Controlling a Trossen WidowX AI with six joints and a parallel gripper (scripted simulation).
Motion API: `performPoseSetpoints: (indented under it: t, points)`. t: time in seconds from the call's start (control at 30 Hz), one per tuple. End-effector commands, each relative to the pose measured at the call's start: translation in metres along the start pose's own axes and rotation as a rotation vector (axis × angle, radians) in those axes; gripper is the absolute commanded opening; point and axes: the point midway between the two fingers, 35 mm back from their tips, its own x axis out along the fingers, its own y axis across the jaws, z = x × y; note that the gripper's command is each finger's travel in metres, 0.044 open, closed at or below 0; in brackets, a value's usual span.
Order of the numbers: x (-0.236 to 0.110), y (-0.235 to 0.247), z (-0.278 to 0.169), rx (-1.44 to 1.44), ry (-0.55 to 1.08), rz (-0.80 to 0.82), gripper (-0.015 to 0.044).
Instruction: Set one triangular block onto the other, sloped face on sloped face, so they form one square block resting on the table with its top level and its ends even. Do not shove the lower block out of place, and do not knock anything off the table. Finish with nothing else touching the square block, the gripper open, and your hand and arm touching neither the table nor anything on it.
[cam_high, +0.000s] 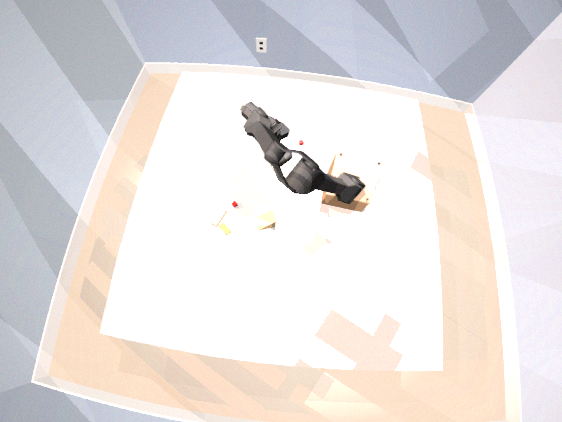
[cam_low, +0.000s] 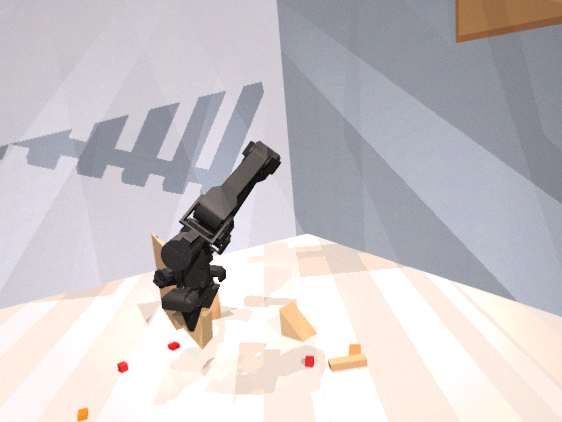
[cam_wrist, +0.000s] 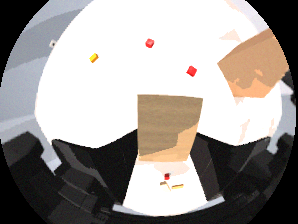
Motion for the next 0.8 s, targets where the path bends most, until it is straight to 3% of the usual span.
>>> performPoseSetpoints:
  t: [0.0,0.33,0.77]
  points:
    - [-0.001,0.001,0.0,0.122,0.029,0.0,0.0]
    - [-0.005,0.002,0.001,0.436,0.095,-0.017,0.0]
    - [-0.012,-0.001,-0.018,0.426,0.091,-0.001,0.0]
